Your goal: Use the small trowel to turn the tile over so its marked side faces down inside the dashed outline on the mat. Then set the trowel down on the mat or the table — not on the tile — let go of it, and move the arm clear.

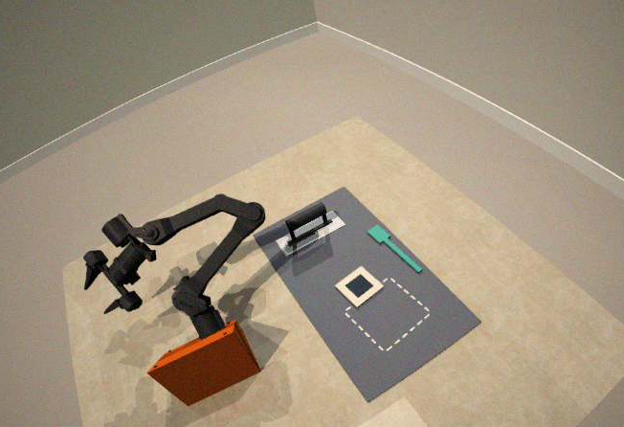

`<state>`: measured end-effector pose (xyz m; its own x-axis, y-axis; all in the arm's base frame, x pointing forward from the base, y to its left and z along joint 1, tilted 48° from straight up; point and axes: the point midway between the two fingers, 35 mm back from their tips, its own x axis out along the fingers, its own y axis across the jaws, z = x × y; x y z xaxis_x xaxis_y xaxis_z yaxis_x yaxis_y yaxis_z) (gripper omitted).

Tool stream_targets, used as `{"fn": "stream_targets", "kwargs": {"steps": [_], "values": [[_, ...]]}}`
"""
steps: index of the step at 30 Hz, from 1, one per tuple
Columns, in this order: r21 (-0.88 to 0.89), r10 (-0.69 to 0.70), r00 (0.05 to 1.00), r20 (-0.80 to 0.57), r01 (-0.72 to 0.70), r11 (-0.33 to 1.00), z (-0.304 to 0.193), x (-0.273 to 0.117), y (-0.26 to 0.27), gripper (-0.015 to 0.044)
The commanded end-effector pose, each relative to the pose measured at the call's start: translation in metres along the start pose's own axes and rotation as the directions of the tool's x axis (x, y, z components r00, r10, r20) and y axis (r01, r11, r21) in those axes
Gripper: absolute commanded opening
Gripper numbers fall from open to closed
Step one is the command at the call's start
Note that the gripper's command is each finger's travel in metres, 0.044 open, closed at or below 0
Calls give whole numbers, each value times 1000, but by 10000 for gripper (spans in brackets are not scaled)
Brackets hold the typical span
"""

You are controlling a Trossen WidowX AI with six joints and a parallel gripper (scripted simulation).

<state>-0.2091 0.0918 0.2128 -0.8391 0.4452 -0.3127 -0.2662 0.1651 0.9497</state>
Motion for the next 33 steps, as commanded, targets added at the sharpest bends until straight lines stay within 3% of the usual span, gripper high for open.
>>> {"fn": "stream_targets", "kwargs": {"steps": [1,11,21,25,33], "values": [[0,0,1000,0,0,1000,0,0,0,374],[0,0,1000,0,0,1000,0,0,0,111],[0,0,1000,0,0,1000,0,0,0,100],[0,0,1000,0,0,1000,0,0,0,0],[0,0,1000,0,0,1000,0,0,0,0]]}}
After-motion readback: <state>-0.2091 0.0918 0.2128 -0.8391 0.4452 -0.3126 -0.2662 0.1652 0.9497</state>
